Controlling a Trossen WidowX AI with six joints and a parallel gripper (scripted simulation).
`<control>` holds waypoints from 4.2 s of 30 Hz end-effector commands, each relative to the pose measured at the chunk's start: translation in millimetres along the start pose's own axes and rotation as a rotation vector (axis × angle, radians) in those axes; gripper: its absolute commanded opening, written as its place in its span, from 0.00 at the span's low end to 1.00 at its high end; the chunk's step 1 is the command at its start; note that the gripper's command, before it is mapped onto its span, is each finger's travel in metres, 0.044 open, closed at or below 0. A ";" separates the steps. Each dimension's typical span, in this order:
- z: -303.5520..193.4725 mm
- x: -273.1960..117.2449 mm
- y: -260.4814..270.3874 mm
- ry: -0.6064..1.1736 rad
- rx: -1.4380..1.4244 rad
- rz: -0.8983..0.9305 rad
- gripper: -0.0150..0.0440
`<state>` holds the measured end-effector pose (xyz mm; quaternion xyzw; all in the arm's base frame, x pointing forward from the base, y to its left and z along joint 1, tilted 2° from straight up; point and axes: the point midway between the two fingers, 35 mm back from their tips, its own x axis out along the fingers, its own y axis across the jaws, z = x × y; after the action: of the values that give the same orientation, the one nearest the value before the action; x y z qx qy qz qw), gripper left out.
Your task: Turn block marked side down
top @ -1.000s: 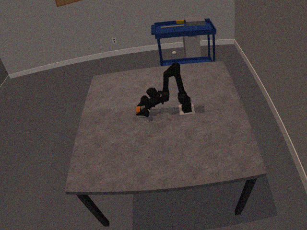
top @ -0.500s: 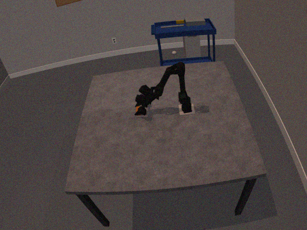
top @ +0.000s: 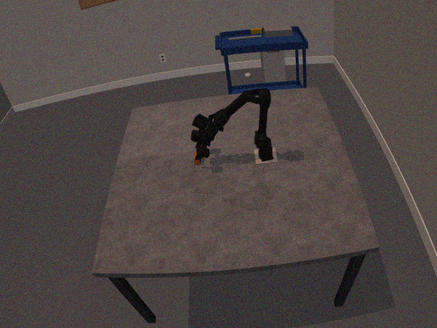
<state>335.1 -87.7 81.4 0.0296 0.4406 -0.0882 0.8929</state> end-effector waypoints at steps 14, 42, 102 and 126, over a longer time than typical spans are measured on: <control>22.7 -35.6 -1.5 0.233 -0.003 -0.013 1.00; 30.4 -8.4 0.0 0.638 -0.003 -0.016 1.00; 1.9 29.8 -1.5 0.638 -0.003 -0.017 0.52; 18.5 11.4 -1.2 0.511 -0.001 -0.014 0.25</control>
<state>356.8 -93.5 84.9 0.0487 0.6700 -0.0853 0.7358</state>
